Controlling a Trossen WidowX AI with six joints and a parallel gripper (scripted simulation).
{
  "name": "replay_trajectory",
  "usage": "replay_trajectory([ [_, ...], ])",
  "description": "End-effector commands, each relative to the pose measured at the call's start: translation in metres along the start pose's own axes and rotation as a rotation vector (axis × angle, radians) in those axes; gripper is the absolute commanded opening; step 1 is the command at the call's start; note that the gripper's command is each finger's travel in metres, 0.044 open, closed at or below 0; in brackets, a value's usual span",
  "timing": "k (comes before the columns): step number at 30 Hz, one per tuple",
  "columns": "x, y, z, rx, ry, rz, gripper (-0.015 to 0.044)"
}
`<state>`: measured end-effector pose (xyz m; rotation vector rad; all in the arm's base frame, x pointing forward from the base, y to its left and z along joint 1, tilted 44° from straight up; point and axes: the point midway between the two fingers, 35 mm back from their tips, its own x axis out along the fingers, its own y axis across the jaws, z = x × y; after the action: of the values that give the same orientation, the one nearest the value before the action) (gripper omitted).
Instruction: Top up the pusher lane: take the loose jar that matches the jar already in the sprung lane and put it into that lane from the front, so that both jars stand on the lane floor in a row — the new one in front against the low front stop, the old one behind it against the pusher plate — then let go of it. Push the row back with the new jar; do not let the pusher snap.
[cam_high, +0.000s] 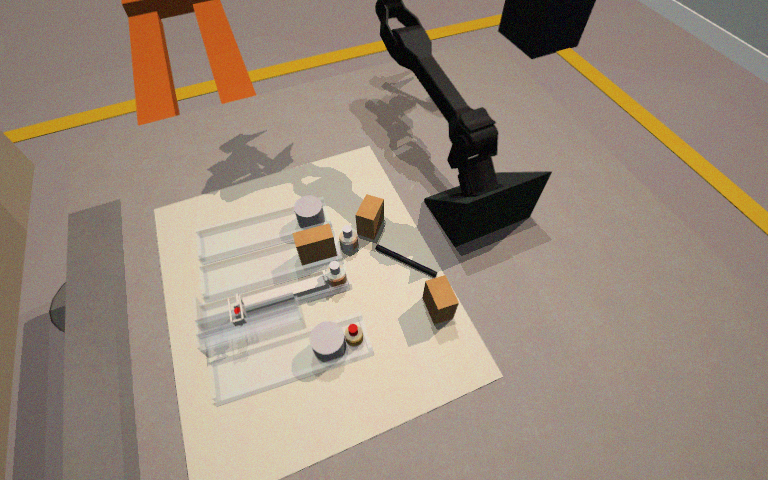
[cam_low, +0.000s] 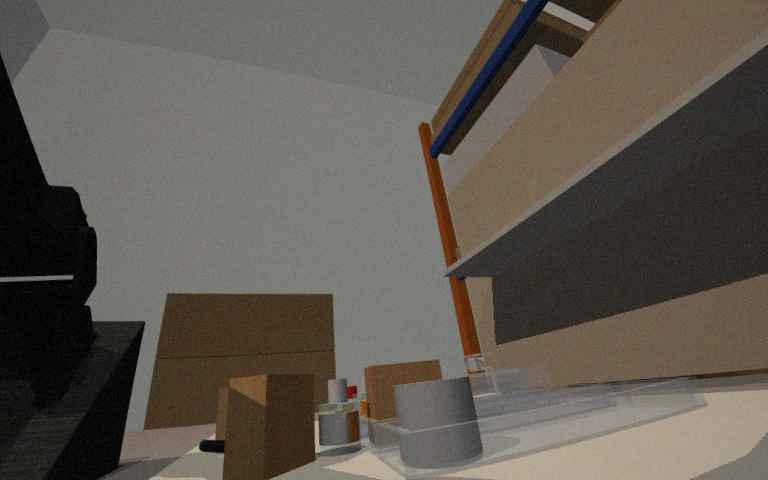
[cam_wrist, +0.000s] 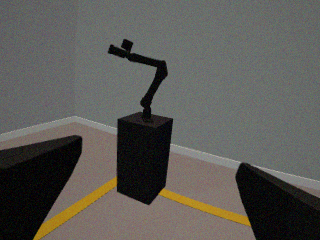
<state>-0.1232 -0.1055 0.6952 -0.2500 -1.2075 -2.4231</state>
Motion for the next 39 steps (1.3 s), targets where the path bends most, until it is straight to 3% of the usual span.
replay_trajectory([
  [1, -0.005, -0.023, 0.052, 0.025, -0.131, 0.015, 0.044],
  [9, -0.039, -0.07, 0.149, 0.031, -0.446, 0.005, 0.044],
  [20, -0.092, -0.104, 0.209, -0.068, -0.725, -0.061, 0.044],
  [30, -0.22, -0.169, 0.283, -0.101, -1.195, -0.234, 0.044],
  [39, -0.364, -0.223, 0.294, -0.113, -1.611, -0.509, 0.044],
])
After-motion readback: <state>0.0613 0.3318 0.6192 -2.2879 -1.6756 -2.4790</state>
